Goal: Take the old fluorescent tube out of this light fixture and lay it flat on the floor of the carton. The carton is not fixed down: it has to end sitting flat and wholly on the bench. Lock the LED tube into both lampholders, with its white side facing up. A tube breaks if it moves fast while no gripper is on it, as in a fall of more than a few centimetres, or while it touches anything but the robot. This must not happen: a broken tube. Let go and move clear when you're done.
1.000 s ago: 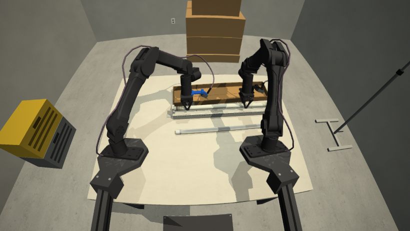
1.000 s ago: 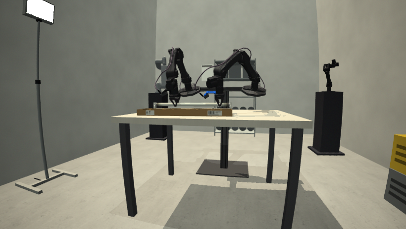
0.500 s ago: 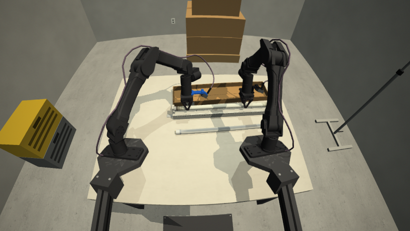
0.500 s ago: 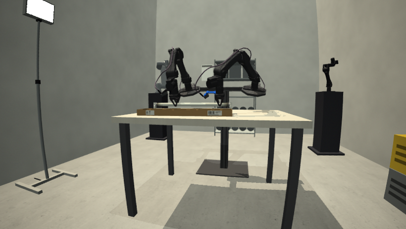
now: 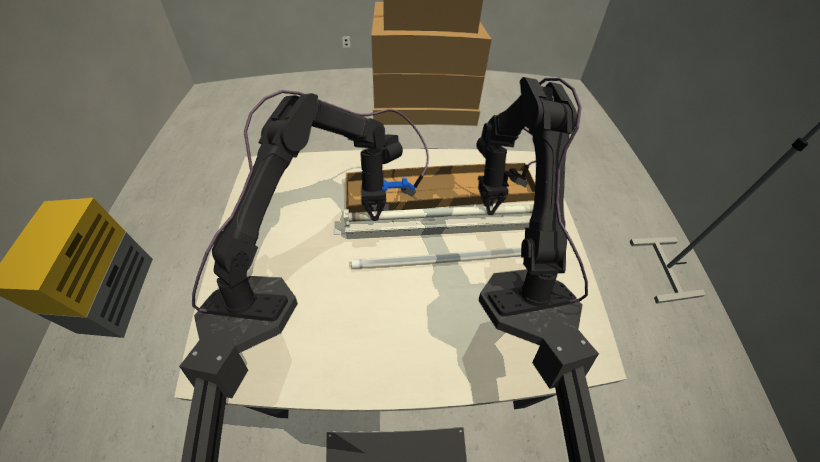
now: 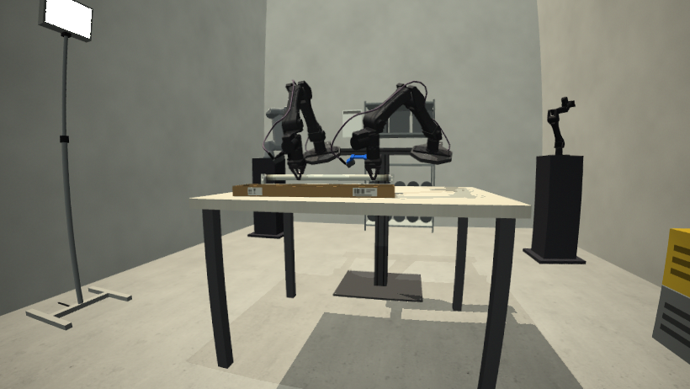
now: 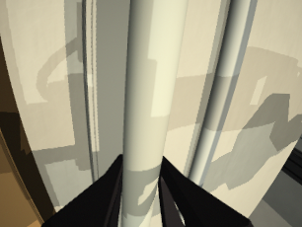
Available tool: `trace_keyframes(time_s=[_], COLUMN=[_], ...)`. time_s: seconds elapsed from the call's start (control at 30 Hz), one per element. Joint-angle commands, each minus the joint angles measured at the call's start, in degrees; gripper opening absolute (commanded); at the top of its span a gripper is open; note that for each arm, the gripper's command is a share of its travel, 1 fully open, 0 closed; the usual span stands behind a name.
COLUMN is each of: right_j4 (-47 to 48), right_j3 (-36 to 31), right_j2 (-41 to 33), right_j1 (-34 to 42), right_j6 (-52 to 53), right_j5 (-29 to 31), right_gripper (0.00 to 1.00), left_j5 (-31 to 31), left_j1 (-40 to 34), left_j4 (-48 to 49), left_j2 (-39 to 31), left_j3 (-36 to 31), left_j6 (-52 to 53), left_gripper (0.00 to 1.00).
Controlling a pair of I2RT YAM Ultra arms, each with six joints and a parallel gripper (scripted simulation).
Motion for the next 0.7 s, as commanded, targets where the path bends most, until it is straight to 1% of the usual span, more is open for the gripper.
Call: trace_keyframes(time_s=[0.0,0.07,0.13,0.2,0.23,0.47,0.67], right_j4=[1.08,1.08,1.34,1.70,1.94,2.45,6.46], right_j3=[1.04,1.04,-1.22,-1.07,-1.69,-2.36,-5.01], right_j2=[-1.02,-1.02,-2.03,-1.97,-2.18,-2.51,-4.35], right_j1=[0.01,0.00,0.01,0.02,0.02,-0.02,-0.02], right_j6=[0.54,0.52,0.35,0.03,0.13,0.28,-0.63], right_j5=[0.53,0.48,0.55,0.64,0.73,0.77,0.86], right_gripper=[0.11,0.11,0.11,0.11,0.11,0.11,0.11], left_j5=[0.07,0.07,-0.44,-0.66,-0.78,-1.18,-3.11], left_j1=[-1.13,-1.13,-1.16,-1.19,-1.24,-1.35,-1.87], left_j4=[0.98,0.98,1.25,1.50,1.76,2.46,6.11], left_j2=[-1.52,-1.52,-2.42,-2.21,-2.19,-2.44,-4.01], left_j3=[2.12,2.12,1.77,-1.81,-1.04,-2.49,-5.37], left_j6=[0.63,0.63,0.57,0.10,-0.29,0.31,-1.11], left_gripper=[0.11,0.11,0.11,0.11,0.11,0.11,0.11])
